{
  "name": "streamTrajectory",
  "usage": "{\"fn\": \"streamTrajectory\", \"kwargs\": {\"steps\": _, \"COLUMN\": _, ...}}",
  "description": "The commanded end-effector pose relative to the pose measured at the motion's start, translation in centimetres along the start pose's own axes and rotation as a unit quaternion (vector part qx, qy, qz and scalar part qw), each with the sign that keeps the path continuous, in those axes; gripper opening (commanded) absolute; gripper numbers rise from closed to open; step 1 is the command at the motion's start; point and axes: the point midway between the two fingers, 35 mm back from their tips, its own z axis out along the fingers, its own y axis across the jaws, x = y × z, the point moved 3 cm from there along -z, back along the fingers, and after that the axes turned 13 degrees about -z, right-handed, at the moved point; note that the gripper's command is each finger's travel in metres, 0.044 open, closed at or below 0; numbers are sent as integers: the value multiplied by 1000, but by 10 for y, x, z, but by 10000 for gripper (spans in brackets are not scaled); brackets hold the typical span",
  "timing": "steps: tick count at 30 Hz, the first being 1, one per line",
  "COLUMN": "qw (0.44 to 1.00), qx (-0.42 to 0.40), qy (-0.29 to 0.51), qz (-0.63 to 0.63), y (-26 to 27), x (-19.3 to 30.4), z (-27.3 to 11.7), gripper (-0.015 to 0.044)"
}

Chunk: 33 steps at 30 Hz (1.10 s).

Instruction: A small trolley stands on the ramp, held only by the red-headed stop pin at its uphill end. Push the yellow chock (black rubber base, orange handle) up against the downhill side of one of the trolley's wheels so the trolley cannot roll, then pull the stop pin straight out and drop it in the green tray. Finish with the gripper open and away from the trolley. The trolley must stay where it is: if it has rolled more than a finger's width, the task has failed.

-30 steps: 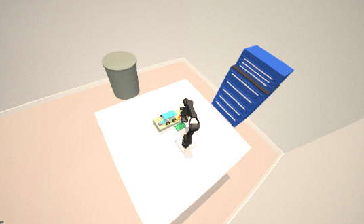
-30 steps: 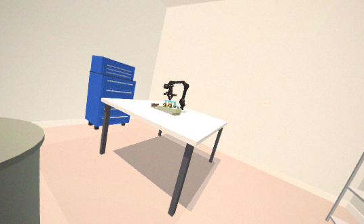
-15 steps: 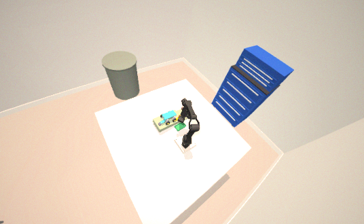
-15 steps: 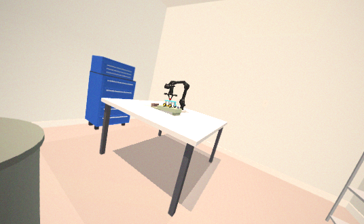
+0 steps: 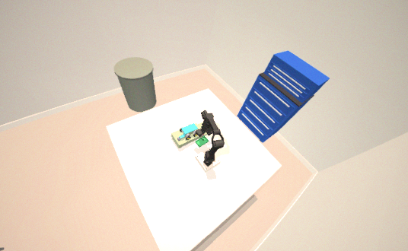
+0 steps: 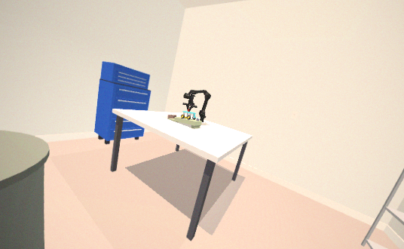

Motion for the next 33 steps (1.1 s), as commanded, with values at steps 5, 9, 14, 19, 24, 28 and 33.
{"fn": "streamTrajectory", "kwargs": {"steps": 5, "qw": 998, "qx": -11, "qy": -7, "qz": 61, "y": -2, "x": 0, "z": 1, "gripper": 0}}
{"fn": "streamTrajectory", "kwargs": {"steps": 9, "qw": 998, "qx": -11, "qy": -7, "qz": 61, "y": -2, "x": 0, "z": 1, "gripper": 0}}
{"fn": "streamTrajectory", "kwargs": {"steps": 14, "qw": 998, "qx": -11, "qy": -7, "qz": 61, "y": -5, "x": -8, "z": 12, "gripper": 0}}
{"fn": "streamTrajectory", "kwargs": {"steps": 19, "qw": 998, "qx": -11, "qy": -8, "qz": 61, "y": -7, "x": -14, "z": 21, "gripper": 0}}
{"fn": "streamTrajectory", "kwargs": {"steps": 24, "qw": 998, "qx": -18, "qy": -11, "qz": 60, "y": -7, "x": -14, "z": 23, "gripper": 0}}
{"fn": "streamTrajectory", "kwargs": {"steps": 28, "qw": 996, "qx": -58, "qy": -24, "qz": 59, "y": -7, "x": -13, "z": 32, "gripper": 0}}
{"fn": "streamTrajectory", "kwargs": {"steps": 33, "qw": 994, "qx": -91, "qy": -32, "qz": 59, "y": -2, "x": -13, "z": 46, "gripper": 0}}
